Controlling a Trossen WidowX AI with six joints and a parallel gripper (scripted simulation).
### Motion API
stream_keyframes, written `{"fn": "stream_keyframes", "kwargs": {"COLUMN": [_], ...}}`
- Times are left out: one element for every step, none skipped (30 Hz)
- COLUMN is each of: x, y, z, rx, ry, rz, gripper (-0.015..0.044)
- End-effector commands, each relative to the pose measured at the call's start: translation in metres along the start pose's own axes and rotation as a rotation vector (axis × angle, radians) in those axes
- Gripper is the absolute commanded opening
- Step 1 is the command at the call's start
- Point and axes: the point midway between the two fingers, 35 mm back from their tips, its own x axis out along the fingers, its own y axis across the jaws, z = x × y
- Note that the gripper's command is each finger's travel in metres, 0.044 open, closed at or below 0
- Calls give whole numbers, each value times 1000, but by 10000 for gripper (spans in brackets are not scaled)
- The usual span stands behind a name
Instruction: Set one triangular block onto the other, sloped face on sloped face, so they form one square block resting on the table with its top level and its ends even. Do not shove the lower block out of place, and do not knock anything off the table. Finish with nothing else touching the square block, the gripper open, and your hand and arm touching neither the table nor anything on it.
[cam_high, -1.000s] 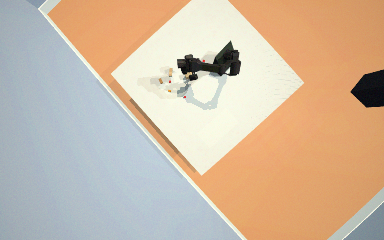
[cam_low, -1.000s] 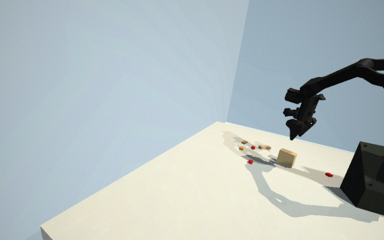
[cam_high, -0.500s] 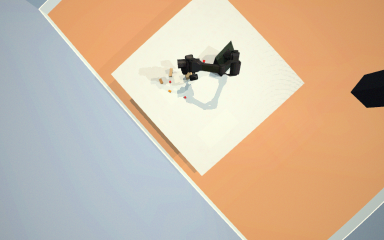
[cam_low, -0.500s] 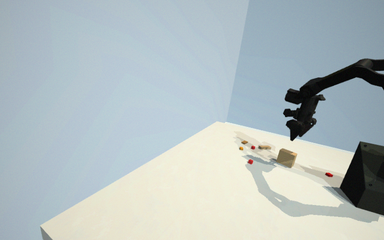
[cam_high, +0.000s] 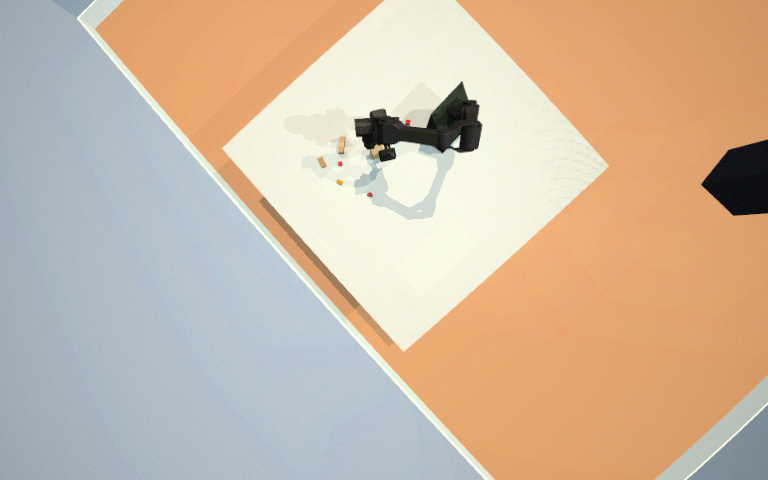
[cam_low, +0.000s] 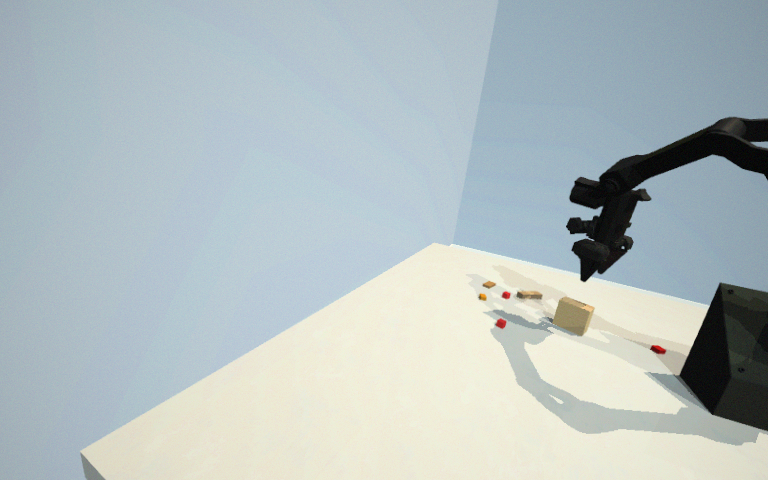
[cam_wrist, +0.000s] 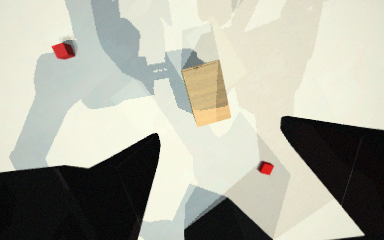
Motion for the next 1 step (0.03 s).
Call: {"fn": "stream_keyframes", "kwargs": {"x": [0], "y": [0], "z": [0], "rx": [5], "ry": [-1], "rz": [1], "gripper": [440]}}
